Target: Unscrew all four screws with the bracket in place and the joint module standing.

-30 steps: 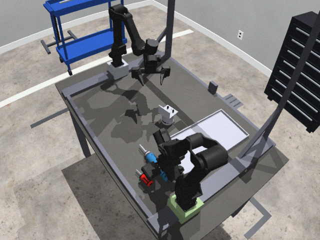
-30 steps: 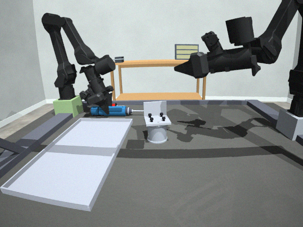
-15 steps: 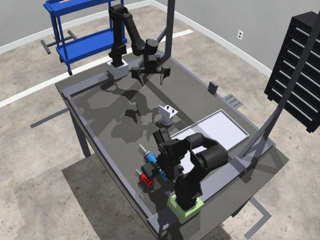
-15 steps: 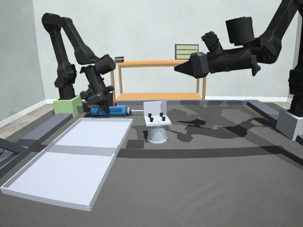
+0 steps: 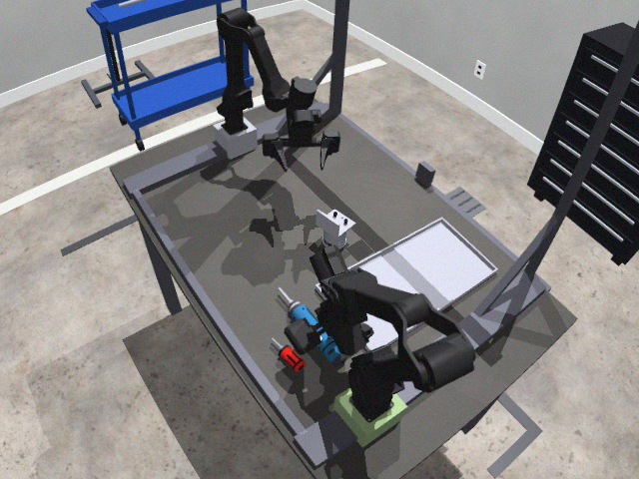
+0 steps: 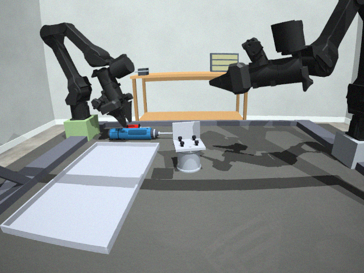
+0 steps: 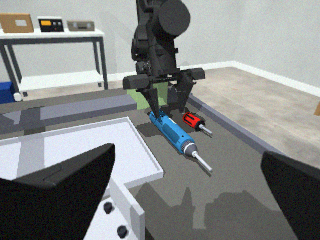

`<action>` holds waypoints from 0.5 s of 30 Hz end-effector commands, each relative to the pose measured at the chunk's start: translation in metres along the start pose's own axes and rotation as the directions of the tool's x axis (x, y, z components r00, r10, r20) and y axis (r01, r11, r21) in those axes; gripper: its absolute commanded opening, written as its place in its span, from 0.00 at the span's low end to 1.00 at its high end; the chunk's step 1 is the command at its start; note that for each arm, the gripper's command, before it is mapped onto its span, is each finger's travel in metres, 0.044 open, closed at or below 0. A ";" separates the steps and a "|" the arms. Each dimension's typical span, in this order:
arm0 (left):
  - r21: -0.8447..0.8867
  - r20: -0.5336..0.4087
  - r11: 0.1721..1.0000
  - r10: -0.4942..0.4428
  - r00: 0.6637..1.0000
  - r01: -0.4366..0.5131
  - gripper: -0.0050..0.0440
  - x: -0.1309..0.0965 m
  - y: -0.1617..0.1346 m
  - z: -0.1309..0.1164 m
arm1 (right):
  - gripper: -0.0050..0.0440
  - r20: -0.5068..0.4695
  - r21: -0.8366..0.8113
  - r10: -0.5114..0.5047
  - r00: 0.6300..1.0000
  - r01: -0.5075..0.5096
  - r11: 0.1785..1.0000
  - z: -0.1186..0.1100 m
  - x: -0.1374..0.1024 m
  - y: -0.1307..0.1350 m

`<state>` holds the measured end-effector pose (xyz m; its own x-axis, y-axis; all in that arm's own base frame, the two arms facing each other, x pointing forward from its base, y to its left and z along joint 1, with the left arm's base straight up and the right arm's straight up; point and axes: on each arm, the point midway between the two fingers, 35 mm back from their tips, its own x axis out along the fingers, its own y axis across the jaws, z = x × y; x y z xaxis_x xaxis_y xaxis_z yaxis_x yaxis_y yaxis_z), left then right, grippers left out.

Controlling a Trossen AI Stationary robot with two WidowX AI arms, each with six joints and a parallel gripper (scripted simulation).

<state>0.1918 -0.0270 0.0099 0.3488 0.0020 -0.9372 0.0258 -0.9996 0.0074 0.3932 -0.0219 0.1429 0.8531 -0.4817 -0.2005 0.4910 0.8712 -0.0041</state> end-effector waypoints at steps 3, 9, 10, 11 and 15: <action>-0.002 -0.040 1.000 0.007 0.999 -0.007 0.72 -0.034 0.003 -0.010 | 0.92 0.023 0.019 0.000 1.000 -0.001 1.000 0.010 0.000 0.001; -0.002 -0.040 1.000 0.010 0.999 -0.010 0.72 -0.036 0.003 -0.009 | 0.92 0.023 0.019 0.000 1.000 -0.001 1.000 0.010 0.000 0.001; -0.002 -0.040 1.000 0.010 0.999 -0.010 0.72 -0.036 0.003 -0.009 | 0.92 0.023 0.019 0.000 1.000 -0.001 1.000 0.010 0.000 0.001; -0.002 -0.040 1.000 0.010 0.999 -0.010 0.72 -0.036 0.003 -0.009 | 0.92 0.023 0.019 0.000 1.000 -0.001 1.000 0.010 0.000 0.001; -0.002 -0.040 1.000 0.010 0.999 -0.010 0.72 -0.036 0.003 -0.009 | 0.92 0.023 0.019 0.000 1.000 -0.001 1.000 0.010 0.000 0.001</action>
<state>0.1800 -0.0268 0.0349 0.3491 0.0009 -0.9371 0.0256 -0.9996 0.0086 0.3932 -0.0219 0.1429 0.8531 -0.4817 -0.2005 0.4910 0.8712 -0.0041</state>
